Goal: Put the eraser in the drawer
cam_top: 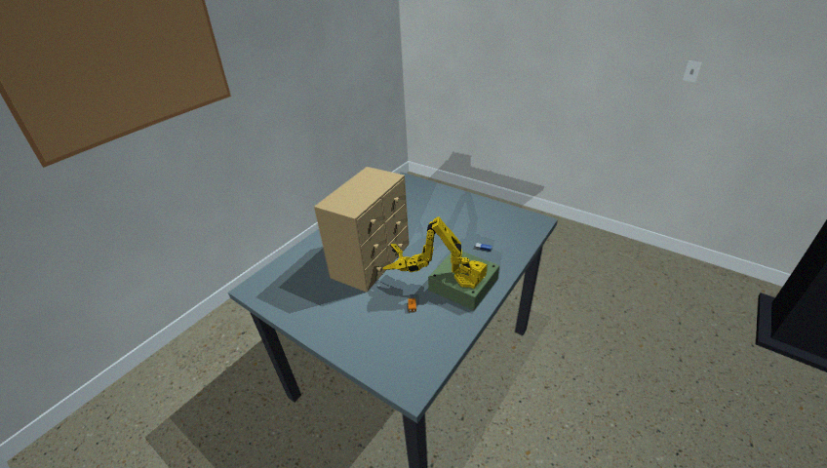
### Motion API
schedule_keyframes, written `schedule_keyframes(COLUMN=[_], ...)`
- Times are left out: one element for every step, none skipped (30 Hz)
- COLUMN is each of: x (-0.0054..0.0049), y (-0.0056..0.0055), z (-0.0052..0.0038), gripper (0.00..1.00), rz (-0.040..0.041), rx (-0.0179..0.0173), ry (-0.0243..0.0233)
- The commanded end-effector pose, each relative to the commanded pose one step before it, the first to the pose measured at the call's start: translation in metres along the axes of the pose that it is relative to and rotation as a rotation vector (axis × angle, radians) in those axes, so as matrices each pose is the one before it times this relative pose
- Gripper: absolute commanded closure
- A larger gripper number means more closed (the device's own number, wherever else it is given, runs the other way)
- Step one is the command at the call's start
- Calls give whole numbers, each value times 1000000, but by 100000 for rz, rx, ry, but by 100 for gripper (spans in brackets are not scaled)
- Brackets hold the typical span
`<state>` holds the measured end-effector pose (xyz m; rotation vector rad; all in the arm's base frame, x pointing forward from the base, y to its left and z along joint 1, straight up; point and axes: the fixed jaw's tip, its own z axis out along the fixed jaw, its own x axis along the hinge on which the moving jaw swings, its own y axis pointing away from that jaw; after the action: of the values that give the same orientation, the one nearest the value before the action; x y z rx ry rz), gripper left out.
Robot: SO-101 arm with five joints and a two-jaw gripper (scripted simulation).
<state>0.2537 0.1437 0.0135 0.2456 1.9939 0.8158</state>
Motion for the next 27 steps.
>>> schedule_keyframes(x=[-1118,1,-1,1,-1,1,-1,1,-1,1,0,0,-274,-263,-254,-243,-235,1,-1,1,-1,1,-1,1,-1,1,-1], y=[-4710,-1,1,-1,1,-1,1,-1,1,-1,0,0,-784,-805,-821,-842,-858,-1,1,-1,1,-1,1,-1,1,-1,1], z=[9521,0,0,0,0,0,0,0,0,0,0,0,3147,3116,3085,3052,3019,0,0,0,0,0,0,0,0,0,0], gripper=[79,79,79,79,79,79,79,79,79,79,79,79,79,79,79,79,79,79,79,79,79,79,79,79,79,79,79], rz=[1568,0,0,0,0,0,0,0,0,0,0,0,80,80,80,80,80,0,0,0,0,0,0,0,0,0,0], rx=[1356,1,-1,1,-1,1,-1,1,-1,1,0,0,169,170,169,170,169,1,-1,1,-1,1,-1,1,-1,1,-1], ry=[-471,0,0,0,0,0,0,0,0,0,0,0,-164,-164,-164,-164,-164,0,0,0,0,0,0,0,0,0,0])
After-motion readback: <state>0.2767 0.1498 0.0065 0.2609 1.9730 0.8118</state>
